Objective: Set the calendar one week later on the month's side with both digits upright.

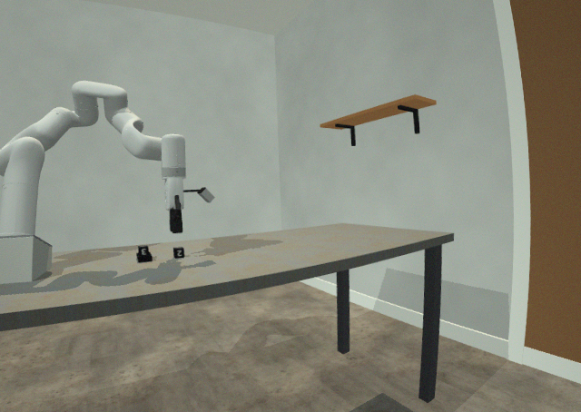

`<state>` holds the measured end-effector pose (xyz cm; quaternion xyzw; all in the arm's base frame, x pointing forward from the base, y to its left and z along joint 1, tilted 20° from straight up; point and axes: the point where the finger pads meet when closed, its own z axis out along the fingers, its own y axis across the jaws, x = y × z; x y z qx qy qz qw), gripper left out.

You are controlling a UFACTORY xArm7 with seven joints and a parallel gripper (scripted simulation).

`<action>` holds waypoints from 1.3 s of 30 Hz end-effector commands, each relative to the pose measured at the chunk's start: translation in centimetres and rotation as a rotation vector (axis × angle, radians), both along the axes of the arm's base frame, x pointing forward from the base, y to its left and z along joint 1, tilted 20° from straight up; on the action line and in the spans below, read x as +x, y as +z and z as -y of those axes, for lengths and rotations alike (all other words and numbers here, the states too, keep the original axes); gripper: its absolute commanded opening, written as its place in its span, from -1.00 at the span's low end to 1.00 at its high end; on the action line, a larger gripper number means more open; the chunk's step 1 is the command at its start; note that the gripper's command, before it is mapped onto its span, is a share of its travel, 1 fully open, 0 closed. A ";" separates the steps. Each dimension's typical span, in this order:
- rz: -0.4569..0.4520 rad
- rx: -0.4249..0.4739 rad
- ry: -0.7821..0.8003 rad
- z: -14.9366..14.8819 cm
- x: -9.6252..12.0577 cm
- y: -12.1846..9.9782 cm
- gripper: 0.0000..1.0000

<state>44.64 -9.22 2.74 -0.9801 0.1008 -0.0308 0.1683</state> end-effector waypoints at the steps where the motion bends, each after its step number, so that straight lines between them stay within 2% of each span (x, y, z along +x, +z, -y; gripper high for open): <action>1: 0.004 -0.001 -0.002 0.0 0.2 -0.3 -0.05; 28: 0.004 -0.001 -0.002 -1.1 0.6 -3.4 -0.05; 39: 0.004 -0.001 -0.002 -1.2 0.7 -4.0 -0.05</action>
